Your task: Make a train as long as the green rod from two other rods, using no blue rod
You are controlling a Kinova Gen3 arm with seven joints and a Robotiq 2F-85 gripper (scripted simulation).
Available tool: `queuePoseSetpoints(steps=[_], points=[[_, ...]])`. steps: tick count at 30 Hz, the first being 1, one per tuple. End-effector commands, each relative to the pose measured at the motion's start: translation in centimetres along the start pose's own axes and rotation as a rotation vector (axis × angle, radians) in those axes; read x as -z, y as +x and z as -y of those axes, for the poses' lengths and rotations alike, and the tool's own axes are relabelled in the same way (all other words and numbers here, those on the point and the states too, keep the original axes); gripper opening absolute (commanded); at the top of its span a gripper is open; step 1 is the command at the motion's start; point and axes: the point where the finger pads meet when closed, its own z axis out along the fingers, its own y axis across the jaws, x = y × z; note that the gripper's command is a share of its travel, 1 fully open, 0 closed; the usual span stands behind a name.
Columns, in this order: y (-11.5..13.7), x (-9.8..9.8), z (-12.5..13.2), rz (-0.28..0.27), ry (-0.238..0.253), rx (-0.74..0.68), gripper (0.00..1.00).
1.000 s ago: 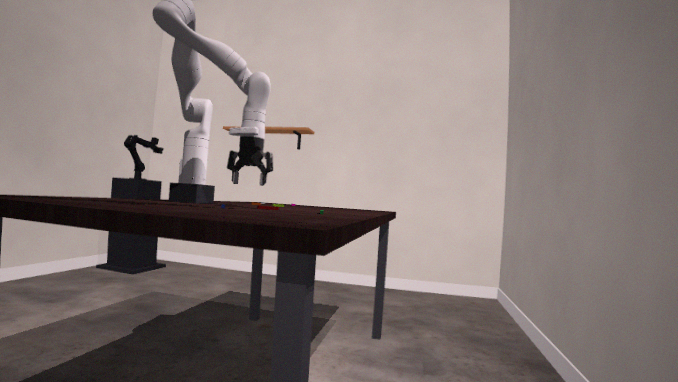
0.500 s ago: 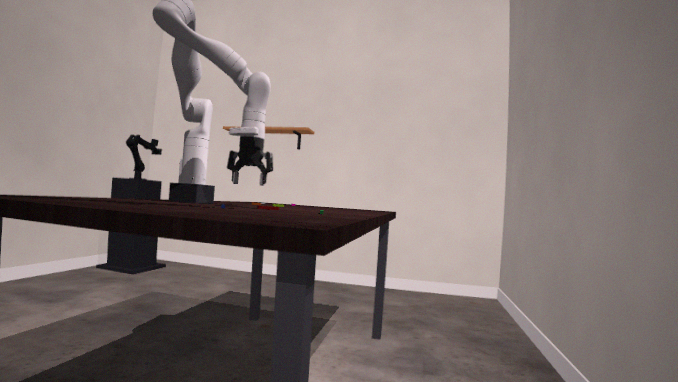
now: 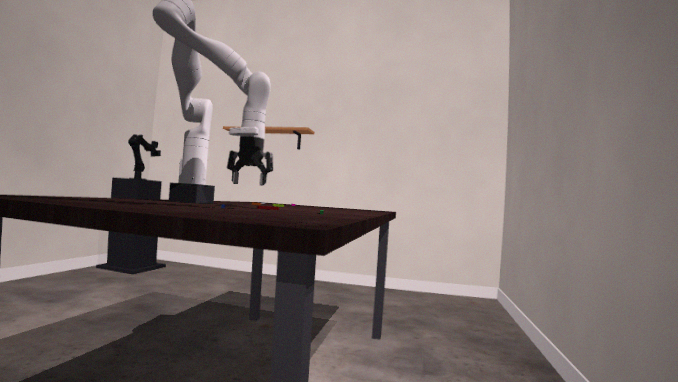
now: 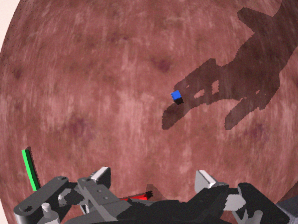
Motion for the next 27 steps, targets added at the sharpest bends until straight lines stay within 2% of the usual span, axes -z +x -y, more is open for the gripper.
queuePoseSetpoints(steps=[1, 27], points=[[0.02, 0.05, 0.04, -0.001, 0.001, 0.0, 1.0], [-0.2, 0.05, 0.3, -0.001, 0.002, -0.002, 1.0]])
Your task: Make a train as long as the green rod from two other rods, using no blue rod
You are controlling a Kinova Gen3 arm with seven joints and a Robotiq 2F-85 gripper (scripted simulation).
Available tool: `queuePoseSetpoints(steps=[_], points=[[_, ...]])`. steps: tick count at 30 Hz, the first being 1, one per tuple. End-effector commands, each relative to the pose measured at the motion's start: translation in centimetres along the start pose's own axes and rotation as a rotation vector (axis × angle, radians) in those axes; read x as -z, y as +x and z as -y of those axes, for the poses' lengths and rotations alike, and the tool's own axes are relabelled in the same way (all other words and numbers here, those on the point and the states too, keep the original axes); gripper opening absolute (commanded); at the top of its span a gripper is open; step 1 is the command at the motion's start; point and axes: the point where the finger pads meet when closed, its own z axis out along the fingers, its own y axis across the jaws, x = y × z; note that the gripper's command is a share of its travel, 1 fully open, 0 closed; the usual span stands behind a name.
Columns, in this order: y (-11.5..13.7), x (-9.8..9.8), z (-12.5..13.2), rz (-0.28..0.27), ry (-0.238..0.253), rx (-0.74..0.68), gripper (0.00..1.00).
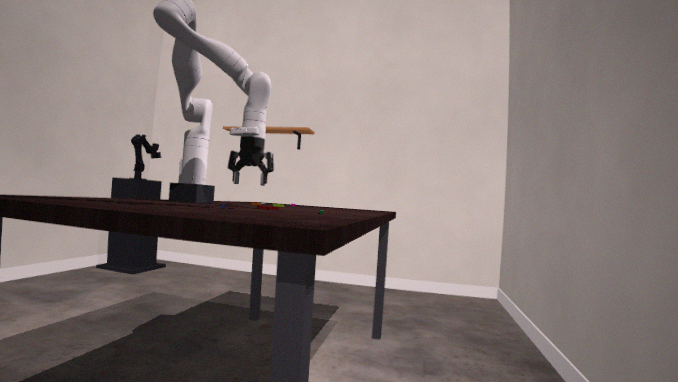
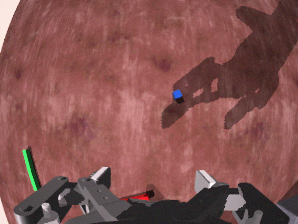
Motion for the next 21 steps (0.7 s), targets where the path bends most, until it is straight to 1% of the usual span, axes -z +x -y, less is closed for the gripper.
queuePoseSetpoints(steps=[1, 8, 14, 16, 21], points=[[-0.1, 0.0, 0.2, -0.001, 0.001, 0.001, 1.0], [-0.9, 0.0, 1.1, 0.0, 0.004, -0.005, 1.0], [-2.2, 0.0, 2.4, 0.001, 0.008, -0.015, 1.0], [-2.2, 0.0, 2.4, 0.001, 0.008, -0.015, 1.0], [-3.9, 0.0, 3.9, 0.003, 0.012, -0.026, 1.0]])
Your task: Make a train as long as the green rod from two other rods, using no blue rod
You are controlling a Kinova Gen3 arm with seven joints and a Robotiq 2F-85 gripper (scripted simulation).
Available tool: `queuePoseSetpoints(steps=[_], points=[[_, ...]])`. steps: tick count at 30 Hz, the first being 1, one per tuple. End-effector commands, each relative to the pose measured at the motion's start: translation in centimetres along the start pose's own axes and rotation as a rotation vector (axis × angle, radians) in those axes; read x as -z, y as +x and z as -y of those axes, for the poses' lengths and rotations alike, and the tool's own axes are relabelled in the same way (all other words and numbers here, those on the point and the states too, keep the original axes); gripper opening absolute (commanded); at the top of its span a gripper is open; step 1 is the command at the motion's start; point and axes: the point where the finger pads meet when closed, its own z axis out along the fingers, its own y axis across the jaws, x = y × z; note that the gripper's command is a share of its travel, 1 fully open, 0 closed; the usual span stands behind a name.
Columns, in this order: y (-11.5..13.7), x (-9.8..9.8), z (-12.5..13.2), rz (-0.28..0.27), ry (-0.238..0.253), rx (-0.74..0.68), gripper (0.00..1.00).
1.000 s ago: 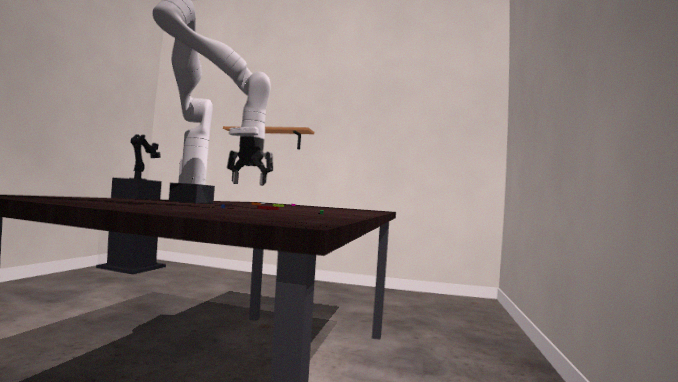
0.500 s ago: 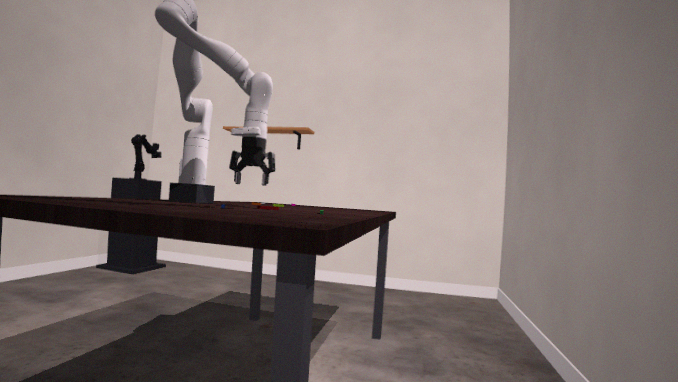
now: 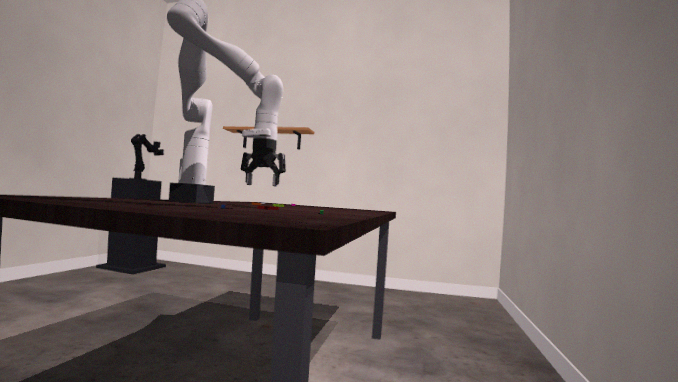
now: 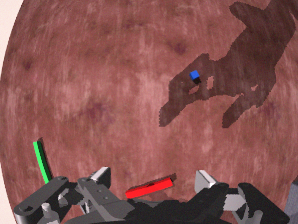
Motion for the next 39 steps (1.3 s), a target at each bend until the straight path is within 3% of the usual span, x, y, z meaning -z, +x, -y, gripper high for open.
queuePoseSetpoints(steps=[1, 13, 26, 29, 39], points=[[-1.6, 0.0, 1.1, 0.002, 0.004, 0.014, 1.0], [-7.3, 0.0, 4.5, 0.01, 0.013, -0.017, 1.0], [-18.5, 0.0, 7.9, 0.025, 0.018, -0.065, 1.0], [-19.4, 0.0, 8.0, 0.026, 0.018, -0.069, 1.0], [-29.0, 0.1, 8.0, 0.036, 0.014, -0.104, 1.0]])
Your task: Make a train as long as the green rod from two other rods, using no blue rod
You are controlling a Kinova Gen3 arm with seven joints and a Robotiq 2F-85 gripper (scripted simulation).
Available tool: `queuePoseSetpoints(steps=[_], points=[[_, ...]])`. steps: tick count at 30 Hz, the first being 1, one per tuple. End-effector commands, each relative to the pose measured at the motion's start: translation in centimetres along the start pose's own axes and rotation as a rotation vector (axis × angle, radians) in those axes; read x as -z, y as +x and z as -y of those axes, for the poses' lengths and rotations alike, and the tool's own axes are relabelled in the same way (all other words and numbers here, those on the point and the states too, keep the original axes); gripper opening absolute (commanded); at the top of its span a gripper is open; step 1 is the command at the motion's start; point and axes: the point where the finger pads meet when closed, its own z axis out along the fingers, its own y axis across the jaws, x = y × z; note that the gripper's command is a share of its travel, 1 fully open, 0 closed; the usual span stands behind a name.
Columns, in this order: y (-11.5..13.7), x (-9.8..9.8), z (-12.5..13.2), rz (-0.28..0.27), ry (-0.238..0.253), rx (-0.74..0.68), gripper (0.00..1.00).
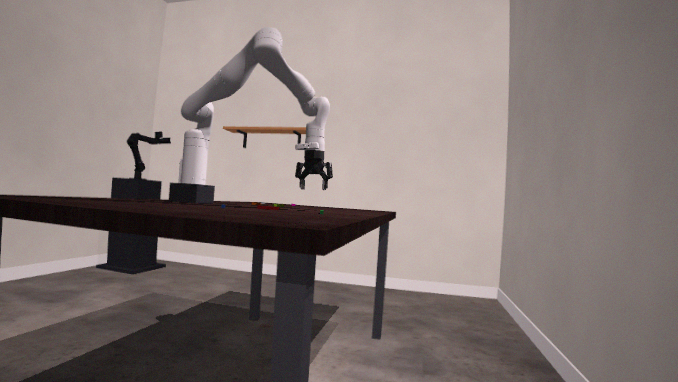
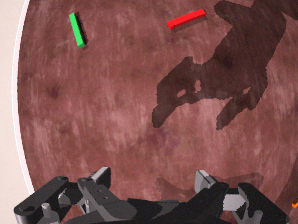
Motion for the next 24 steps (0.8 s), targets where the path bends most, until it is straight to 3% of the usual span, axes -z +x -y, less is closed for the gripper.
queuePoseSetpoints(steps=[1, 5, 7, 10, 22, 24], points=[[-4.1, -0.2, -1.1, 0.004, -0.004, 0.036, 1.0], [-7.4, -0.3, -2.2, 0.006, -0.007, 0.025, 1.0], [-7.4, -0.3, -2.2, 0.006, -0.007, 0.025, 1.0], [-10.7, -0.3, -3.6, 0.007, -0.01, 0.013, 1.0], [-19.5, -0.4, -9.2, 0.007, -0.02, -0.019, 1.0], [-19.5, -0.4, -9.2, 0.007, -0.02, -0.019, 1.0]])
